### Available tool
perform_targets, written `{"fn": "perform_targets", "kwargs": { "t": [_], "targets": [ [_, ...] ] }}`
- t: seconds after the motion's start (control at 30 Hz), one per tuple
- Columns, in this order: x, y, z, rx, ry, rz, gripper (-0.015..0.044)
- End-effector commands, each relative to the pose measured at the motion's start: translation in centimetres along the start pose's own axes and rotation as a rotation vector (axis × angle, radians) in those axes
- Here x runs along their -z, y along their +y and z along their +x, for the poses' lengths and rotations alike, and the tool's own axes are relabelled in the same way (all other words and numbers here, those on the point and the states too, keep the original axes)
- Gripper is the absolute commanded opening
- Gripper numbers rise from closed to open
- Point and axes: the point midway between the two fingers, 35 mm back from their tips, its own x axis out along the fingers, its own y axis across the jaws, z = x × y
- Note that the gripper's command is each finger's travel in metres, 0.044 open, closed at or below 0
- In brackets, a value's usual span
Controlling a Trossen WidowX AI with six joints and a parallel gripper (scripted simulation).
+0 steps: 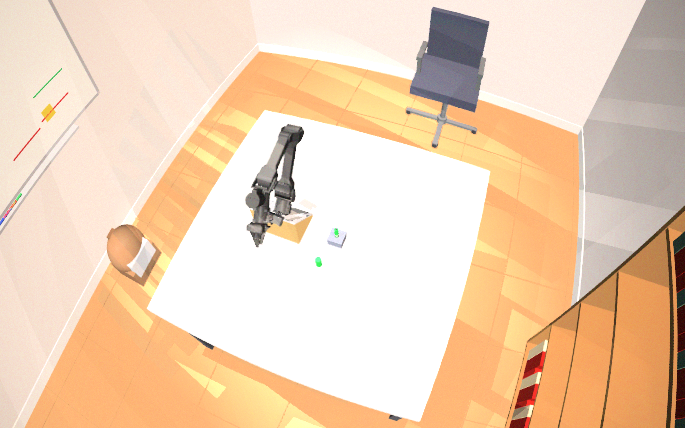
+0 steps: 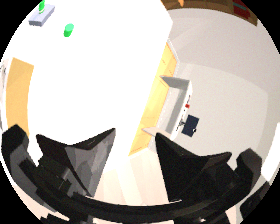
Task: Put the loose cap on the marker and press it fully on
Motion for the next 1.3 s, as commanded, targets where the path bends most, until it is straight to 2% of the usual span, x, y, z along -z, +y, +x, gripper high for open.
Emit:
{"fn": "perform_targets", "kwargs": {
  "t": [0.0, 0.2, 0.47, 0.77, 0.9, 1.27],
  "targets": [
    [-6.5, 1.7, 1.9, -0.201, -0.093, 0.161, 0.0238],
    [-14.0, 6.2, 3.5, -0.513, -0.055, 0.389, 0.0238],
    [-20.6, 13.5, 4.0, -0.827, 0.229, 0.672, 0.0238],
    [-20.7, 13.5, 4.3, -0.834, 0.241, 0.680, 0.0238],
    [-20.9, 15.8, 6.5, -0.835, 0.240, 0.680, 0.0238],
    [-20.8, 17.1, 7.9, -0.836, 0.240, 0.680, 0.0238]
  ]
}}
